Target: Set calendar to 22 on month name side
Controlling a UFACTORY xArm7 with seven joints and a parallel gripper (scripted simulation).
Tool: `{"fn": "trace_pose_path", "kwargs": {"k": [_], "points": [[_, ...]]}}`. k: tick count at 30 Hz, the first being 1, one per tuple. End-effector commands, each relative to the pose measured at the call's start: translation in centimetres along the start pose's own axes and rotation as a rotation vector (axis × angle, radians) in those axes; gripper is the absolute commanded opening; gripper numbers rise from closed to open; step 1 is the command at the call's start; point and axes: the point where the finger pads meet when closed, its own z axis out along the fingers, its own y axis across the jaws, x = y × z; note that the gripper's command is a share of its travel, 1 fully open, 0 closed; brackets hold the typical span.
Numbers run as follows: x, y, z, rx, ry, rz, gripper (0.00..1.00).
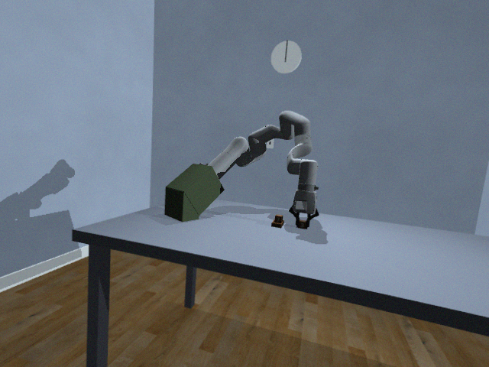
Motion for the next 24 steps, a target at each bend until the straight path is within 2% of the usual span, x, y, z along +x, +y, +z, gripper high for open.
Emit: {"fn": "trace_pose_path", "kwargs": {"k": [1, 8, 19, 22, 24], "points": [[0.1, -0.1, -0.2, 0.004, 0.003, 0.000, 0.29], [0.1, -0.1, -1.2, 0.004, 0.003, 0.000, 0.29], [0.1, -0.1, -8.6, 0.004, 0.003, 0.000, 0.29], [0.1, -0.1, -9.8, 0.004, 0.003, 0.000, 0.29], [0.1, -0.1, -9.8, 0.004, 0.003, 0.000, 0.29]]}}
